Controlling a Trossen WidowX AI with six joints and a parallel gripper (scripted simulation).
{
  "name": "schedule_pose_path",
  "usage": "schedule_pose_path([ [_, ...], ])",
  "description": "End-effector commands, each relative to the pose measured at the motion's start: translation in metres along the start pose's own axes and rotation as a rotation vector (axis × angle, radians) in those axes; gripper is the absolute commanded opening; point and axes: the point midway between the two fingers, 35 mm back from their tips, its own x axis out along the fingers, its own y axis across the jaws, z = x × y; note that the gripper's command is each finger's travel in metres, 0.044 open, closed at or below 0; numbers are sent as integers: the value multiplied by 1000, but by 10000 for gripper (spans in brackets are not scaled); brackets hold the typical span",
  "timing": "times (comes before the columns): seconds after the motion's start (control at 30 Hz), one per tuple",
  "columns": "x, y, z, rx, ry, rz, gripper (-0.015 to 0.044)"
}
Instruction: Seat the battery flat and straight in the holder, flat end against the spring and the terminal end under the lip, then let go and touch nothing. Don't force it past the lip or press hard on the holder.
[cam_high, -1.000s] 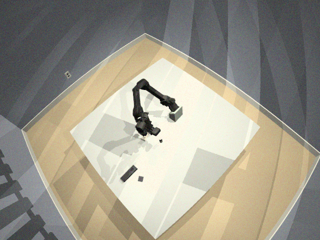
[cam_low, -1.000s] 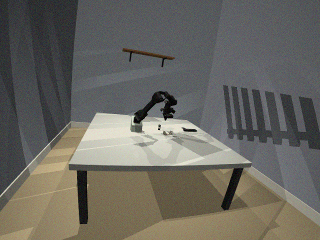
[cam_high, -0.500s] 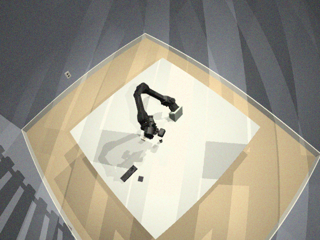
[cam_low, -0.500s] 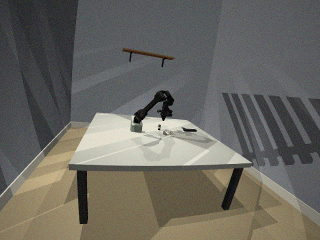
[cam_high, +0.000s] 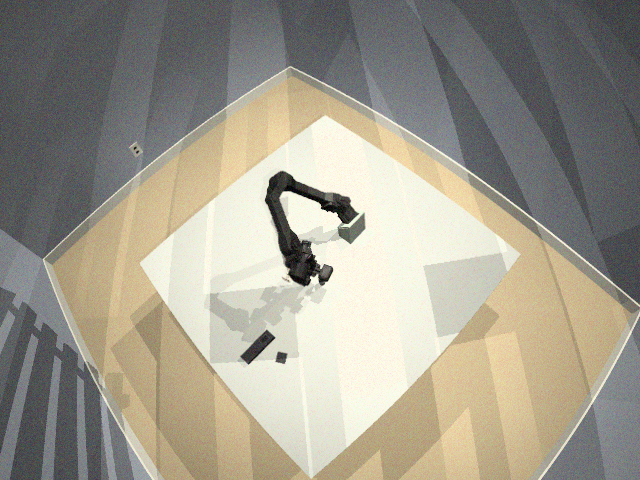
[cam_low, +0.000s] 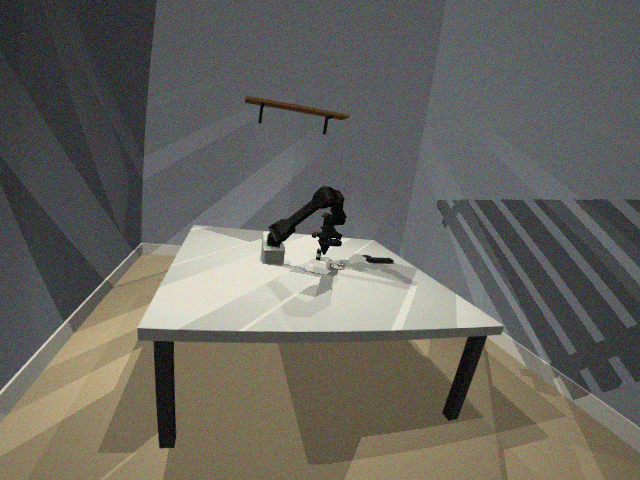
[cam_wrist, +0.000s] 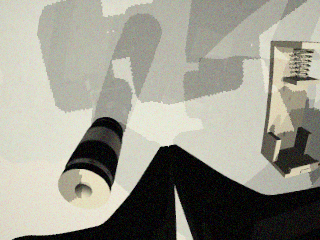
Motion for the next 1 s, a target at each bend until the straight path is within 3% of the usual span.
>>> schedule_pose_path([
  [0.0, 3, 6, 0, -6, 0, -3, 0],
  [0.97, 2, 53, 0, -6, -1, 1, 0],
])
